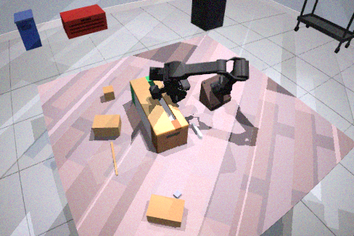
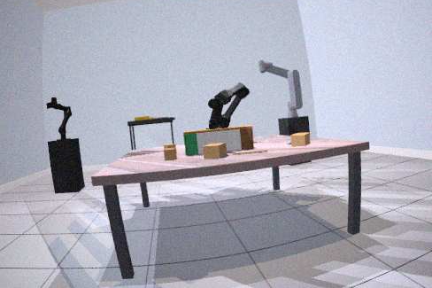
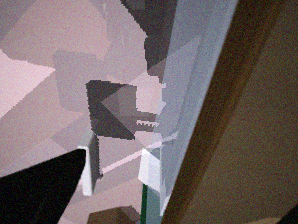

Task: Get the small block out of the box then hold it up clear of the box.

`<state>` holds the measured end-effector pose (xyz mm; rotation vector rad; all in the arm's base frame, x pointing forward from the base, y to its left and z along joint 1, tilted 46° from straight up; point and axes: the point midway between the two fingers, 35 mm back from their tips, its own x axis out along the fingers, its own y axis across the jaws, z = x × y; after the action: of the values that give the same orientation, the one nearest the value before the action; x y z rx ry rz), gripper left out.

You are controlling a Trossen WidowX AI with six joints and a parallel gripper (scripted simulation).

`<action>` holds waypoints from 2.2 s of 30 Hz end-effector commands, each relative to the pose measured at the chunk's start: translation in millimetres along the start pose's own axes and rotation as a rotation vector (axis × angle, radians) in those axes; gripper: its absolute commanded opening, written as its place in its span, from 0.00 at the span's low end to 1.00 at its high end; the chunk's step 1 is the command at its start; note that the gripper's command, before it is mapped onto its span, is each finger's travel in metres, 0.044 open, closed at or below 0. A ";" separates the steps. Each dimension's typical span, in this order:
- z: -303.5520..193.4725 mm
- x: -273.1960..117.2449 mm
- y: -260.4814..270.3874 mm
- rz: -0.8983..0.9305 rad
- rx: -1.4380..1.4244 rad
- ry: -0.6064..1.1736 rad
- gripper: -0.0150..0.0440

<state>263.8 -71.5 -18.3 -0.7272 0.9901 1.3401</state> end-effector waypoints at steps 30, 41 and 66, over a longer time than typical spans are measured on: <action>-11.1 3.9 -2.0 -0.001 -0.006 0.004 0.93; -21.5 7.5 -2.0 -0.001 -0.006 0.005 0.93; -45.3 15.7 -2.0 -0.001 -0.006 0.006 0.93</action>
<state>258.4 -102.1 -47.8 -0.7314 0.9899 1.3365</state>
